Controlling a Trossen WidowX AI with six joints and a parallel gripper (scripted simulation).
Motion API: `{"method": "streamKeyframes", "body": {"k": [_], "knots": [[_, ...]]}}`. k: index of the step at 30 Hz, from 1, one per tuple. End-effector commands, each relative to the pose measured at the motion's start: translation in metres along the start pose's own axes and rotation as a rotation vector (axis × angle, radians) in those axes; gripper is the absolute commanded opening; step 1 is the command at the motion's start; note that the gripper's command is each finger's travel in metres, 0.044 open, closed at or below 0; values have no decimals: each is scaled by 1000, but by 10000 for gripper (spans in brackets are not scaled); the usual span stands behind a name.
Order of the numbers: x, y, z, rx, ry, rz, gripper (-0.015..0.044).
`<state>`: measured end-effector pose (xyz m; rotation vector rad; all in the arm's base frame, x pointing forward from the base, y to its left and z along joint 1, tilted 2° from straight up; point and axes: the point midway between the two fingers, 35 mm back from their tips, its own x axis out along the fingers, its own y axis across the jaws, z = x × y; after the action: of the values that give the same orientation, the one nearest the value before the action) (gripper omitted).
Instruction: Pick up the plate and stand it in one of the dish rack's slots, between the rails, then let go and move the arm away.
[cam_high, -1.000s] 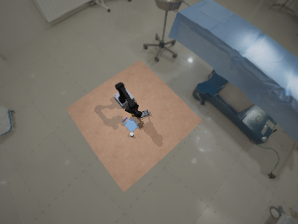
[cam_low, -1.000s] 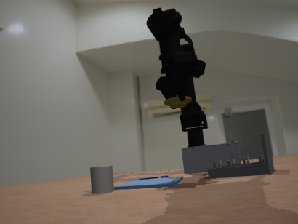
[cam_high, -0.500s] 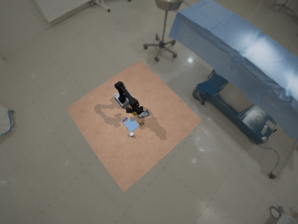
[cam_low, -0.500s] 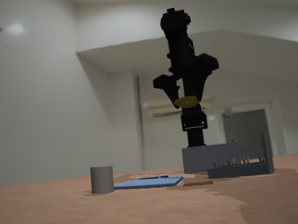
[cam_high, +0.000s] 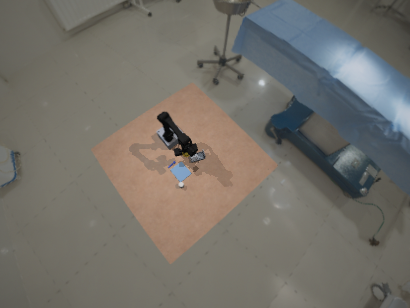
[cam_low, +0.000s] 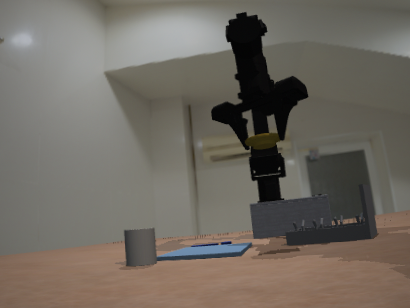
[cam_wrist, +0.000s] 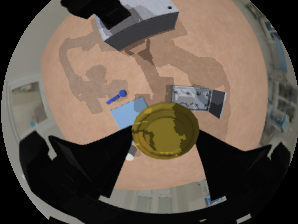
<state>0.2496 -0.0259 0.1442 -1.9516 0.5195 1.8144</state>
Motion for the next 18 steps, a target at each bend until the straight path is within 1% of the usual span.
{"method": "streamKeyframes", "body": {"k": [1, 18], "knots": [[13, 0, 1, 24, -58, -30, 0], [79, -2, 10, 286, -391, -282, 0]]}}
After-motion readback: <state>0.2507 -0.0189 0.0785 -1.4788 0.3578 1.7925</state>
